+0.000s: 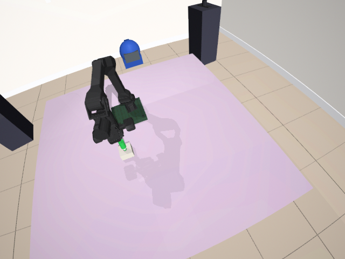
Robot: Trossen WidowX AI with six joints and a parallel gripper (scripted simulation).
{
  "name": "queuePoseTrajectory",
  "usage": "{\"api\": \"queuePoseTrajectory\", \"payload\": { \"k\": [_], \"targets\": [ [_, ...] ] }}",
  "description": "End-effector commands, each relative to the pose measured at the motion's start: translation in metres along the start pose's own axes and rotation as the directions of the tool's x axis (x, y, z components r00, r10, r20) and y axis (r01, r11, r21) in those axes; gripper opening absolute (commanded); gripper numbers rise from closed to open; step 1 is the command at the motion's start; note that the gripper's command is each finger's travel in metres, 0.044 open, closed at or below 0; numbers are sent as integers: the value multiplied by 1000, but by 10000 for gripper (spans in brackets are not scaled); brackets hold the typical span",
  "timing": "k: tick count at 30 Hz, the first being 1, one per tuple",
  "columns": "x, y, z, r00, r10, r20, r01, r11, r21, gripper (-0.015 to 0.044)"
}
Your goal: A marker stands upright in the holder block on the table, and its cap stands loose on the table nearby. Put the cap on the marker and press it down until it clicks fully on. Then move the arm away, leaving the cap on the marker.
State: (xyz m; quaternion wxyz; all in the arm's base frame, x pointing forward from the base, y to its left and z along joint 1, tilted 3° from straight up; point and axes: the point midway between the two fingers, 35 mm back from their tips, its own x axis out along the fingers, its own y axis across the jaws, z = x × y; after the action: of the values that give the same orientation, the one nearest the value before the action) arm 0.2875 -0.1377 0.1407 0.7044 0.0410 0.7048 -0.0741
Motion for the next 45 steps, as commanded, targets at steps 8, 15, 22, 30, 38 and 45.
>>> {"api": "queuePoseTrajectory", "payload": {
  "k": [8,15,22,30,38,45],
  "targets": [
    [17,0,-1,1000,-3,-4,3,1000,2,0],
    [20,-2,0,1000,-3,-4,3,1000,2,0],
    [14,-3,2,1000,-7,11,7,1000,6,0],
    [-59,-2,4,1000,-10,22,10,1000,1,0],
    [-75,-2,1,1000,-11,24,11,1000,-1,79],
    [-75,-2,1,1000,-11,24,11,1000,-1,263]
  ]
}}
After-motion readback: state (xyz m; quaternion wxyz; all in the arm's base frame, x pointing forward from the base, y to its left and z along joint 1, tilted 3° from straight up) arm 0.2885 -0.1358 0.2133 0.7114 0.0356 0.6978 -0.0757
